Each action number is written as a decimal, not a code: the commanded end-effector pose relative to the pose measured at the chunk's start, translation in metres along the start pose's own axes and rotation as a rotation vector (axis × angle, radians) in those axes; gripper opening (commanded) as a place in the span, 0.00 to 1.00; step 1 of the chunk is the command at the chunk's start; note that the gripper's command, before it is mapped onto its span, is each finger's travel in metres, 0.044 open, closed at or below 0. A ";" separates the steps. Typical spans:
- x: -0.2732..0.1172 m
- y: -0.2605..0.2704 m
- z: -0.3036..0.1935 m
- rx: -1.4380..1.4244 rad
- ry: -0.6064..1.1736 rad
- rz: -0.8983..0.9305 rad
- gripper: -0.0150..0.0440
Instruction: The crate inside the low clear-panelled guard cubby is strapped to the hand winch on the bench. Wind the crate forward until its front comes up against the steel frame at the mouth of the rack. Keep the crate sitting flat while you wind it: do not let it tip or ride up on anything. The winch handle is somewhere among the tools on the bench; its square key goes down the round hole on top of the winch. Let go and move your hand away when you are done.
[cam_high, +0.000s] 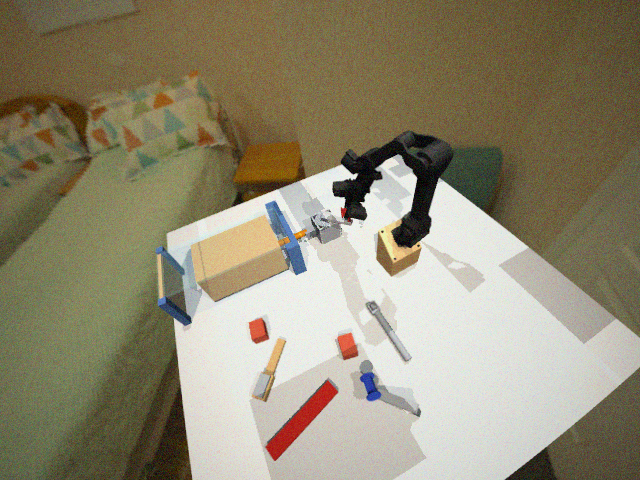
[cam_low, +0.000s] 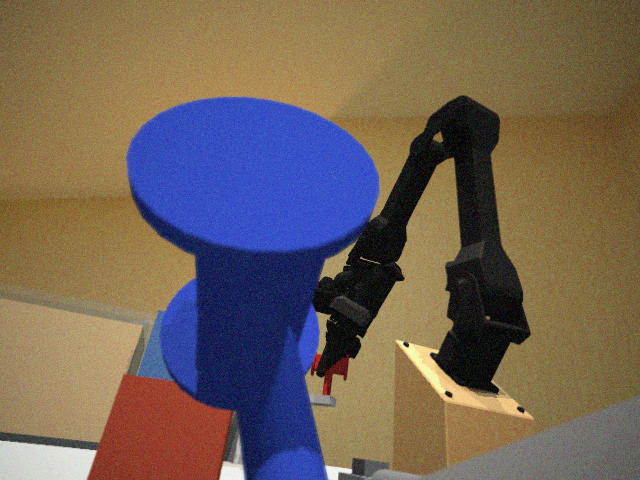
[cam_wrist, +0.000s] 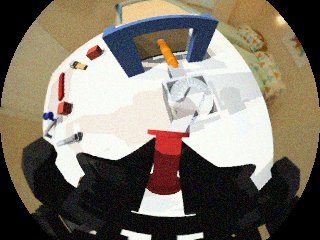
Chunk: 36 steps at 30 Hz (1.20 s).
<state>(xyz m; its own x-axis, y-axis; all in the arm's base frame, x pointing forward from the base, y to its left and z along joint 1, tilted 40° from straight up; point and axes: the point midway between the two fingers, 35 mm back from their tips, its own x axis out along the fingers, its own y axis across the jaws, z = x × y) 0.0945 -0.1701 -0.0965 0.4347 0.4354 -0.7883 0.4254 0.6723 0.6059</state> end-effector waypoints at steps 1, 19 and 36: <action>-0.002 -0.018 -0.006 0.003 0.021 -0.043 0.25; -0.004 -0.037 -0.008 0.003 0.021 -0.045 0.25; -0.004 -0.055 -0.007 0.003 0.021 -0.047 0.25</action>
<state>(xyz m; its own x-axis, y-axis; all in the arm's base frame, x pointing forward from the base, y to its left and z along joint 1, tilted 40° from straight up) 0.0699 -0.1945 -0.1170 0.4202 0.4345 -0.7966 0.4433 0.6677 0.5980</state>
